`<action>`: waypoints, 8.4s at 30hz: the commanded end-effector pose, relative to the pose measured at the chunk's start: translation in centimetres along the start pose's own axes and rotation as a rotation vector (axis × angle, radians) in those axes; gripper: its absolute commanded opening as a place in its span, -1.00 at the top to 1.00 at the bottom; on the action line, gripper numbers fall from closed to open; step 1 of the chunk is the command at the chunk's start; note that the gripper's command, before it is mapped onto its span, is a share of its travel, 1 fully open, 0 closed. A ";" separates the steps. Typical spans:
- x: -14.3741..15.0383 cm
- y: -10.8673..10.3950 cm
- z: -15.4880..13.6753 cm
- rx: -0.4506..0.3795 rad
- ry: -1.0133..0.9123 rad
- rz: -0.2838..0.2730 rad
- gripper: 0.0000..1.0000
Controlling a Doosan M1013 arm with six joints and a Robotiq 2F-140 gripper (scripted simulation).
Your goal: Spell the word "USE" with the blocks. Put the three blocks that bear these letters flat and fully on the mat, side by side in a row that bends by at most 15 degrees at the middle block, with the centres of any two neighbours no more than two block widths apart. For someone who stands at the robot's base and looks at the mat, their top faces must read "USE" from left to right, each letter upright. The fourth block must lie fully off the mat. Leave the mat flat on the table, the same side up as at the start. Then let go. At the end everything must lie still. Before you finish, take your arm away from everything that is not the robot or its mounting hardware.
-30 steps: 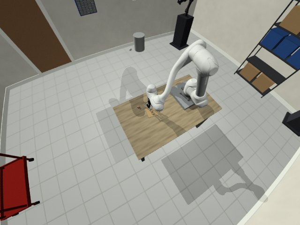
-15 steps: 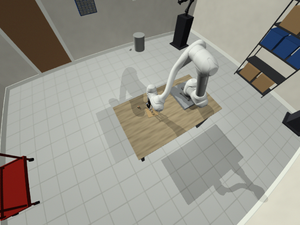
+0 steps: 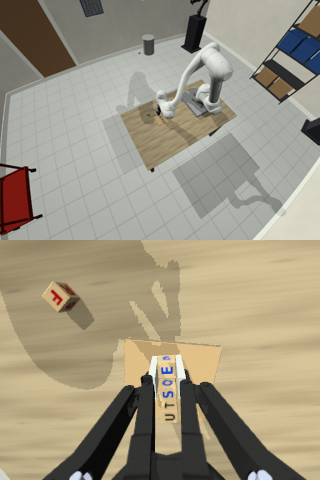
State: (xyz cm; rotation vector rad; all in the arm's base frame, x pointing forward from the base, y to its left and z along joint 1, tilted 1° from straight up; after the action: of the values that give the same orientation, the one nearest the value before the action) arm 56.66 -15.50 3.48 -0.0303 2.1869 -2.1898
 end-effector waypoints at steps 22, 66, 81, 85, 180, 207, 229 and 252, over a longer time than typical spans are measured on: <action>0.1 0.2 -0.3 0.001 -0.001 0.000 0.69; 0.1 -6.7 -0.3 0.001 -0.001 0.000 0.50; 0.1 -8.8 -0.3 0.001 -0.001 0.000 -1.00; 0.1 -8.8 -0.3 0.001 -0.001 0.000 -1.00; 0.1 -15.8 -0.3 0.001 -0.001 0.000 -1.00; 0.1 -15.8 -0.3 0.001 -0.001 0.000 -1.00; 0.1 -15.8 -0.3 0.001 -0.001 0.000 -1.00; 0.1 -15.8 -0.3 0.001 -0.001 0.000 -1.00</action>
State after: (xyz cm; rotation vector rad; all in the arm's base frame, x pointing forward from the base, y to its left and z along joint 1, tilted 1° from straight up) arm 56.07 -15.27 18.89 -0.0326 2.1875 -2.1882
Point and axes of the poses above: the point where the finger pads meet when closed, its own y axis out along the fingers, its own x axis across the jaws, z = x × y, the point moved 3 cm from there along -y, back along the fingers, and after that the axes turned 14 degrees about -y, right-handed, at the moved point
